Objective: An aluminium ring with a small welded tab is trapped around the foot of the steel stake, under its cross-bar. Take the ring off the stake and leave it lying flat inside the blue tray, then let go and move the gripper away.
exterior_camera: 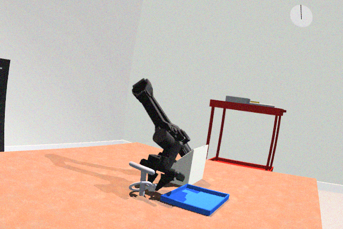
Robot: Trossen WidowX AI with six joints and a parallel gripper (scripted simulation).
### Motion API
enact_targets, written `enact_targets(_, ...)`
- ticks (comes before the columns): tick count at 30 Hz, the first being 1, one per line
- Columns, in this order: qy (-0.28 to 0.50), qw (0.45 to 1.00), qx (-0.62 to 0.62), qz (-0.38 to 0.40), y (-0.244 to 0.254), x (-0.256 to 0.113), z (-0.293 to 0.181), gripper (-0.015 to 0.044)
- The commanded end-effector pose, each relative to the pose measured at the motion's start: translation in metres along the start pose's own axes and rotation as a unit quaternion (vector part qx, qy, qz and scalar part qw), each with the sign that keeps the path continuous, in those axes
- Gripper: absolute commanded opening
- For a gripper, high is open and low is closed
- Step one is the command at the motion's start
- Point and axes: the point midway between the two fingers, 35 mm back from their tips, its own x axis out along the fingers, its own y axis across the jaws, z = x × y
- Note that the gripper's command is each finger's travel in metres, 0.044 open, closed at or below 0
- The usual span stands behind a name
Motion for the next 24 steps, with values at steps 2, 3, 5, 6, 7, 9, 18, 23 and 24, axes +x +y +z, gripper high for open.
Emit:
enact_targets(2, 0.000, 1.000, 0.001, 0.000, 0.0000, -0.0003, 0.0002, 0.0167)
enact_targets(3, 0.000, 1.000, 0.001, 0.000, 0.0000, -0.0003, 0.0002, 0.0160)
enact_targets(5, 0.000, 1.000, 0.001, 0.000, 0.0000, -0.0003, 0.0002, 0.0147)
enact_targets(6, 0.000, 1.000, 0.001, 0.000, 0.0000, -0.0003, 0.0002, 0.0140)
enact_targets(7, 0.000, 1.000, 0.001, 0.000, 0.0000, -0.0003, 0.0002, 0.0133)
enact_targets(9, 0.000, 1.000, 0.001, 0.000, 0.0000, -0.0003, 0.0002, 0.0120)
enact_targets(18, 0.000, 1.000, 0.001, 0.000, 0.0000, -0.0003, 0.0002, 0.0060)
enact_targets(23, 0.000, 1.000, 0.001, 0.000, 0.0000, -0.0003, 0.0002, 0.0027)
enact_targets(24, 0.000, 1.000, 0.001, 0.000, 0.0000, -0.0003, 0.0002, 0.0020)
